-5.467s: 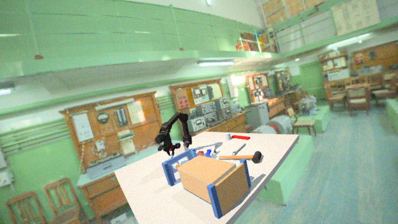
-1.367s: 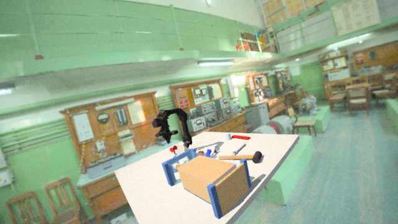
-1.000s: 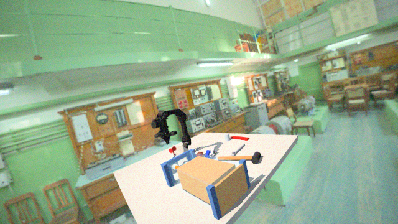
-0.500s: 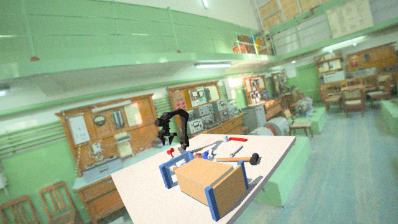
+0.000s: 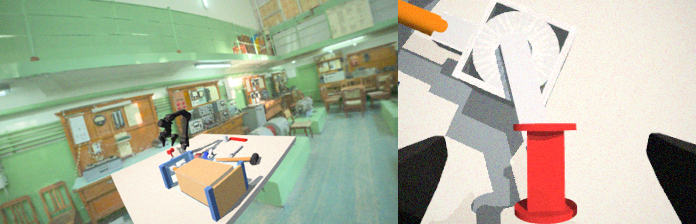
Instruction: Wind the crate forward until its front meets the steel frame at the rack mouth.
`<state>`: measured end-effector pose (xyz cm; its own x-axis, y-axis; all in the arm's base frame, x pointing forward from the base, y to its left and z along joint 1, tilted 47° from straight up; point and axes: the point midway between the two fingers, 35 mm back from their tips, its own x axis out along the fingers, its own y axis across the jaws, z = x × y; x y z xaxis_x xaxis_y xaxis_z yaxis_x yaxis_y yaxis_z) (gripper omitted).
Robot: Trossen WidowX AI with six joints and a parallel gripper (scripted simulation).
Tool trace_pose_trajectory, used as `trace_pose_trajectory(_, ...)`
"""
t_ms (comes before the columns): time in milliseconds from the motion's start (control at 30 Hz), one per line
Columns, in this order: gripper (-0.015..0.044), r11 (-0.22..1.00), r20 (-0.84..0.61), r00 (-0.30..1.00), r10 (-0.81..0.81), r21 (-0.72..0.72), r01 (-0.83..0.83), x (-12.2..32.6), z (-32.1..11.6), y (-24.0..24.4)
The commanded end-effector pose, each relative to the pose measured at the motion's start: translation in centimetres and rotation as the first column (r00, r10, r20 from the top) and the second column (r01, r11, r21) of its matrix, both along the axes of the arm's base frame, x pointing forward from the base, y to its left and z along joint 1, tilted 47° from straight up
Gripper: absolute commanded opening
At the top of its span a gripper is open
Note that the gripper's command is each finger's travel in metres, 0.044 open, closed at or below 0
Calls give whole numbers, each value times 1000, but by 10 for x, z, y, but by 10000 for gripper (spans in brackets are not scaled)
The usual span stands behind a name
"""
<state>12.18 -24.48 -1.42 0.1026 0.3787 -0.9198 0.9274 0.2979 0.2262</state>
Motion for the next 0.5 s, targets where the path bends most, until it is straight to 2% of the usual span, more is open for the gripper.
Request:
trace_pose_trajectory(0, 440, 1000, 3, 1000, -6, 0, 6, 0, -4, 5)
trace_pose_trajectory(467, 440, 1000, 3, 1000, -5, 0, 5, 0, -21, 21)
